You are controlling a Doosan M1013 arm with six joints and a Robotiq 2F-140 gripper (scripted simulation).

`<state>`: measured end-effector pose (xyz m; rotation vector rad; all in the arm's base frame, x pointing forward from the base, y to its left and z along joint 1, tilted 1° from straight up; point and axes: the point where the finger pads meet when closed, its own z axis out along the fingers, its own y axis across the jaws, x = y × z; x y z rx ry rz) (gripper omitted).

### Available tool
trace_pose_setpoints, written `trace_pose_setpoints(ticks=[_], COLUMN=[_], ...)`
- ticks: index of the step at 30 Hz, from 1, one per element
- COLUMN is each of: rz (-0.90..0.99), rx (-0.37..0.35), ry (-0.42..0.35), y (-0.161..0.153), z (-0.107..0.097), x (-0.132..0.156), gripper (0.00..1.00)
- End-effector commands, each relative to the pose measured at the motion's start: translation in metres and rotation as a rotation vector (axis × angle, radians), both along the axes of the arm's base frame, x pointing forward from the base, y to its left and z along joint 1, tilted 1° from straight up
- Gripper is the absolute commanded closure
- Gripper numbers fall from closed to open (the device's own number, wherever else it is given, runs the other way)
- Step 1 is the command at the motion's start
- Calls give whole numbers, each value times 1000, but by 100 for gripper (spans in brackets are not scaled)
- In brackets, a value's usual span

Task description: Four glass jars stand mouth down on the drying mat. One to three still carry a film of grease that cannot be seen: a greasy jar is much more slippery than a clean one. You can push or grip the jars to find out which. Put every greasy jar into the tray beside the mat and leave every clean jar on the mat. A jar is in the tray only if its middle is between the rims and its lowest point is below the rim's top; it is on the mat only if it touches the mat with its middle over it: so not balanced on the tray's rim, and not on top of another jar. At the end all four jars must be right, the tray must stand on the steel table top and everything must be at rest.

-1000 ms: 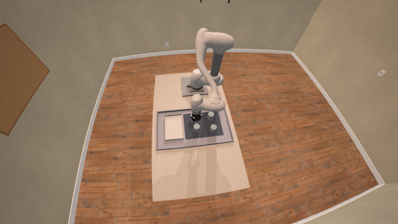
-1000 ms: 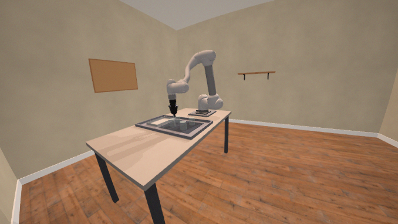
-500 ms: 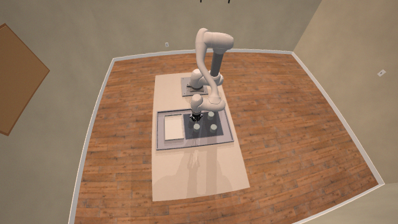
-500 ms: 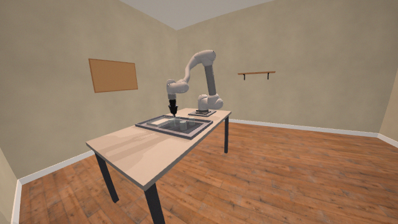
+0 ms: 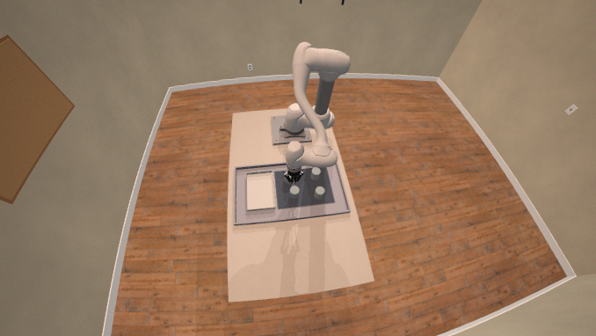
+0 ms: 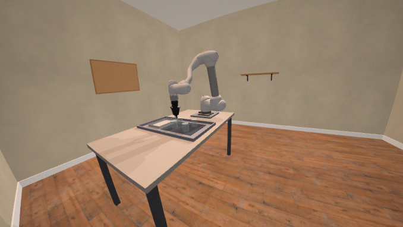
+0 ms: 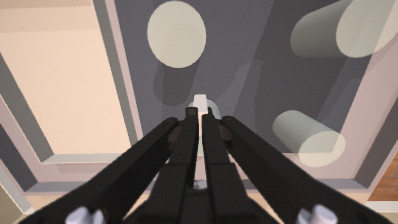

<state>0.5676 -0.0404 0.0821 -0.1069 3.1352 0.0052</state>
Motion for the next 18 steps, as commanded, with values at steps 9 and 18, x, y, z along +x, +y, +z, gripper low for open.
trace_pose_setpoints(ticks=[9, 18], rz=[2, 2], rx=[1, 1], ry=[-4, -4], y=[3, 3], z=[3, 4], x=[7, 8], gripper=[100, 100])
